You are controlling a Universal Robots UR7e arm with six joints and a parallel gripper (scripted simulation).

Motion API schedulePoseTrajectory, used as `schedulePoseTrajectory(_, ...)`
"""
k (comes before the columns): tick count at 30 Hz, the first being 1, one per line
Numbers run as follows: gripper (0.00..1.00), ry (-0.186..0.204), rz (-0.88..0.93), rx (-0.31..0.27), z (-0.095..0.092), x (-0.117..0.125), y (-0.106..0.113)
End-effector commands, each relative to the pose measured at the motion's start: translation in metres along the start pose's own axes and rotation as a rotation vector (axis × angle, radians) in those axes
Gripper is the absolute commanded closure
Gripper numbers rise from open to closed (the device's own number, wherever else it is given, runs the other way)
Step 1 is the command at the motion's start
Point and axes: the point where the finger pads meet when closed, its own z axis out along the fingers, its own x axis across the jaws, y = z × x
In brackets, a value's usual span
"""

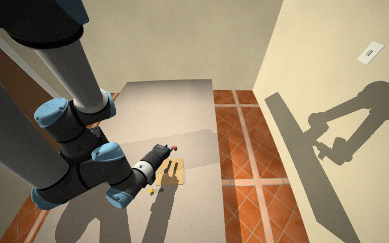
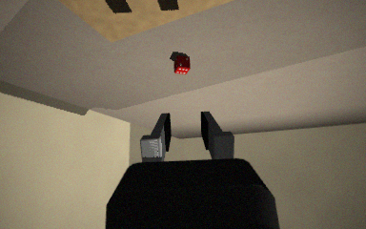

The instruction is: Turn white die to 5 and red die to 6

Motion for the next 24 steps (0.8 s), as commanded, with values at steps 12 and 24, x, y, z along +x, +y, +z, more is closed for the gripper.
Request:
schedulePoseTrajectory(12,0.36,0.001,0.0,0.014,-0.0033,0.0002,0.0078)
schedulePoseTrajectory(24,0.36,0.002,0.0,0.154,0.0004,0.0004,0.0158)
